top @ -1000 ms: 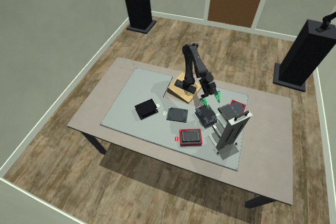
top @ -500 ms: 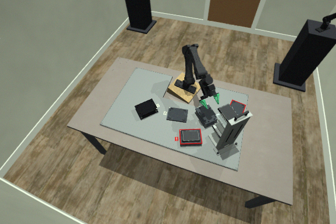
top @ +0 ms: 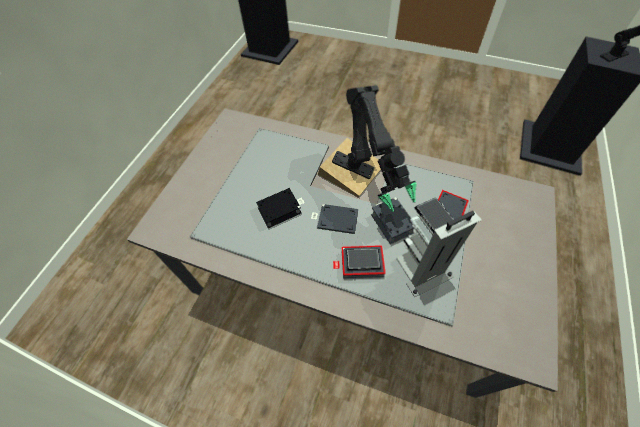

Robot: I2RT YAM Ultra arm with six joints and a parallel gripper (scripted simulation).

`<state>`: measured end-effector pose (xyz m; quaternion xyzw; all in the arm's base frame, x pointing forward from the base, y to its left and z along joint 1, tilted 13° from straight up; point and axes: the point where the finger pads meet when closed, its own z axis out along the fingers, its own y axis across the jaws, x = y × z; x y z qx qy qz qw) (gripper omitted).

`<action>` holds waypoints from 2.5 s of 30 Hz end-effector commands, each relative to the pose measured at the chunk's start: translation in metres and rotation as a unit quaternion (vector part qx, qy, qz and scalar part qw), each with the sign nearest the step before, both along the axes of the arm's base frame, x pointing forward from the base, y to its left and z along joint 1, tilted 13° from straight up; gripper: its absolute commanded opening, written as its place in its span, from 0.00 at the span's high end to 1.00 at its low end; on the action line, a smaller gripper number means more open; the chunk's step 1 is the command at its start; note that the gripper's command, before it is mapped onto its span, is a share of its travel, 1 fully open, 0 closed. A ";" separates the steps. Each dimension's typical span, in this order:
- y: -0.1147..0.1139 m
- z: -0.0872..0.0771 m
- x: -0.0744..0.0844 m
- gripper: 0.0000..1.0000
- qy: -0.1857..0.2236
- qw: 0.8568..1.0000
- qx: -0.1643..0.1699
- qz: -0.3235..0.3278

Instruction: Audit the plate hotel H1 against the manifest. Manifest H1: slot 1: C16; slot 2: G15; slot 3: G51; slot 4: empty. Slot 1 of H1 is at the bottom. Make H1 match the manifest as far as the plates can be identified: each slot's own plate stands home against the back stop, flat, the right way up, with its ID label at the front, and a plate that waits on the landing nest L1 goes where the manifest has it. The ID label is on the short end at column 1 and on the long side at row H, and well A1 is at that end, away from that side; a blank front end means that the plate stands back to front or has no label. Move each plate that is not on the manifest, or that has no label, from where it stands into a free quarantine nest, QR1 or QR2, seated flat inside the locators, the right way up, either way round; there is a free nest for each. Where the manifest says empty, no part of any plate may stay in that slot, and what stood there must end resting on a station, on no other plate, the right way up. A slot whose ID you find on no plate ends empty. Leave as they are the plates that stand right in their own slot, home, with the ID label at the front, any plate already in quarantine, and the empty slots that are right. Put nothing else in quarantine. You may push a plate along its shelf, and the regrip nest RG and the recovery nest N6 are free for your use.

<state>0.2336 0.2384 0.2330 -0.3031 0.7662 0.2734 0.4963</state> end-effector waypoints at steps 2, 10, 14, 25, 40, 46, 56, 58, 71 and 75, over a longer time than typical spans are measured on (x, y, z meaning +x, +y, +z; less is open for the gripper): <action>0.006 0.001 0.003 0.00 -0.014 1.000 0.013 0.000; 0.009 -0.012 0.004 0.00 -0.014 1.000 0.013 0.000; 0.010 -0.017 0.003 0.00 -0.014 1.000 0.013 0.000; 0.011 0.004 0.006 0.00 -0.041 0.999 0.036 -0.003; 0.011 0.004 0.006 0.00 -0.040 0.999 0.036 -0.002; 0.012 0.004 0.006 0.00 -0.040 0.999 0.036 -0.002; 0.012 0.004 0.006 0.00 -0.040 0.999 0.036 -0.002; 0.012 0.004 0.006 0.00 -0.040 0.999 0.036 -0.002; 0.025 -0.003 0.016 0.00 -0.029 0.999 0.026 0.000; 0.029 -0.002 0.021 0.00 -0.029 0.999 0.026 0.000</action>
